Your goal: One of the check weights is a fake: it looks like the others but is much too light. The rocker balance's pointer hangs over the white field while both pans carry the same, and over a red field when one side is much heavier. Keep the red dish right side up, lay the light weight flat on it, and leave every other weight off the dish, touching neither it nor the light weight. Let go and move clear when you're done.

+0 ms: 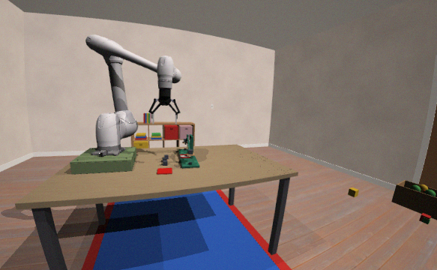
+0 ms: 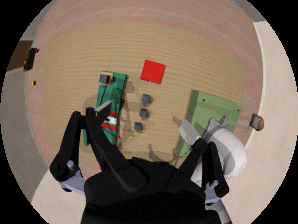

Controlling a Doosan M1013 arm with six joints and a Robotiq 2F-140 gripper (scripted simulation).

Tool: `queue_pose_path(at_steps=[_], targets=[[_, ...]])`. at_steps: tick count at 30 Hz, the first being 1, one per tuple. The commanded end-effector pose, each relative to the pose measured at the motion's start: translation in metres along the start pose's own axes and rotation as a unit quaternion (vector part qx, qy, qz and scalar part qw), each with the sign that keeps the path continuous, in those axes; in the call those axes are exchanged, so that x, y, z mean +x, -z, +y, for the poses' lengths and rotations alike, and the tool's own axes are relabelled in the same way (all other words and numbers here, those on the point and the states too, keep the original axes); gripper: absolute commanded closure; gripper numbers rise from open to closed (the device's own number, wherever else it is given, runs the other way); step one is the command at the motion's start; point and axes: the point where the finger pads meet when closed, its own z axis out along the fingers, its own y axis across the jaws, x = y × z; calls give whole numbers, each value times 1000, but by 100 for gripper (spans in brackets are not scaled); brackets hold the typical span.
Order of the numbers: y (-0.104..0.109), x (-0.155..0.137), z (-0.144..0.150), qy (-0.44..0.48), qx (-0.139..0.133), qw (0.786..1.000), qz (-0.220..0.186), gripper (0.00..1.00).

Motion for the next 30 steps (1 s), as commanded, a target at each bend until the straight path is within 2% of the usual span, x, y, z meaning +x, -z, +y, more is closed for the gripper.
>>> queue_pose_path(at_steps=[1, 7, 15, 16, 18, 19, 20, 21, 22, 23, 24, 25, 26, 28, 30], targets=[[1, 18, 0, 2, -1, 1000, 0, 0], [1, 34, 0, 2, -1, 1000, 0, 0], [-1, 37, -7, 2, -1, 1000, 0, 0], [-5, 38, -18, 2, -1, 1000, 0, 0], [-23, 41, -60, 3, -1, 1000, 0, 0], [-23, 41, -60, 3, -1, 1000, 0, 0], [-36, 41, -86, 3, -1, 1000, 0, 0], [-36, 41, -86, 3, -1, 1000, 0, 0], [-50, 40, -113, 3, -1, 1000, 0, 0], [-50, 40, -113, 3, -1, 1000, 0, 0], [-64, 39, -136, 3, -1, 1000, 0, 0], [-64, 39, -136, 3, -1, 1000, 0, 0], [-75, 37, -153, 4, -1, 1000, 0, 0], [-83, 36, -165, 4, -1, 1000, 0, 0], [-83, 36, -165, 4, -1, 1000, 0, 0]])
